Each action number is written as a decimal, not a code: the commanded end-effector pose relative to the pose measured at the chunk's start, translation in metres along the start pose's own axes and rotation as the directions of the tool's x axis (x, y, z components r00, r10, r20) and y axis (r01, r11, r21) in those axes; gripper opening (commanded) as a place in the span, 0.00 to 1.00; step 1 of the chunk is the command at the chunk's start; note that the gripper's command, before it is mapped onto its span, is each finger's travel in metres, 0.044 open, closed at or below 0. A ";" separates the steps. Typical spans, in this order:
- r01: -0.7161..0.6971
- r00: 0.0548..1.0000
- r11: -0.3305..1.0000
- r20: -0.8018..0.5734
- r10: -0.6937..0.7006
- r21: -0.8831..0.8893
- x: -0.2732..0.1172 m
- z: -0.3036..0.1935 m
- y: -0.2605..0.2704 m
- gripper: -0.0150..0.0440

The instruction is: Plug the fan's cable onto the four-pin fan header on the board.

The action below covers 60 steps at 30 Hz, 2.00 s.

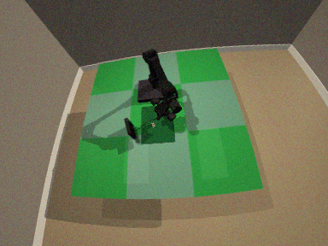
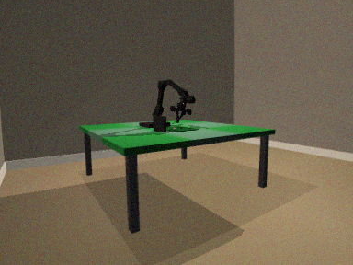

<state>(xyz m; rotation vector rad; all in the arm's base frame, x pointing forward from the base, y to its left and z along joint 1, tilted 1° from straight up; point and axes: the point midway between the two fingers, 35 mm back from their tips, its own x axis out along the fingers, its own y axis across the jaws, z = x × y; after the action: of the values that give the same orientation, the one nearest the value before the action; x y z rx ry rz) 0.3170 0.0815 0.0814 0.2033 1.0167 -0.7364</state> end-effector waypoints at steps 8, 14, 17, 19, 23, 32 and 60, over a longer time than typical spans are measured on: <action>0.008 0.987 1.000 0.163 -0.011 0.019 0.001 -0.003 0.002 0.25; 0.005 0.969 1.000 0.247 -0.011 0.028 0.000 -0.005 0.002 0.25; 0.001 0.958 0.999 0.288 -0.010 0.033 -0.001 -0.007 0.002 0.25; -0.003 0.949 0.999 0.315 -0.009 0.037 -0.002 -0.007 0.002 0.25; -0.011 0.929 0.999 0.369 -0.006 0.043 -0.003 -0.009 0.002 0.25; -0.039 0.874 0.998 0.486 0.006 0.058 -0.009 -0.013 0.001 0.25; -0.157 0.683 0.984 0.729 0.050 0.080 -0.032 -0.024 -0.006 0.25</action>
<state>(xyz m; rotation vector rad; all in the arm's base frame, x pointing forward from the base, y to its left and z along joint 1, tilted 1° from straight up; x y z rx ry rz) 0.2862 0.1031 0.0939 0.0585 0.1915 -0.6932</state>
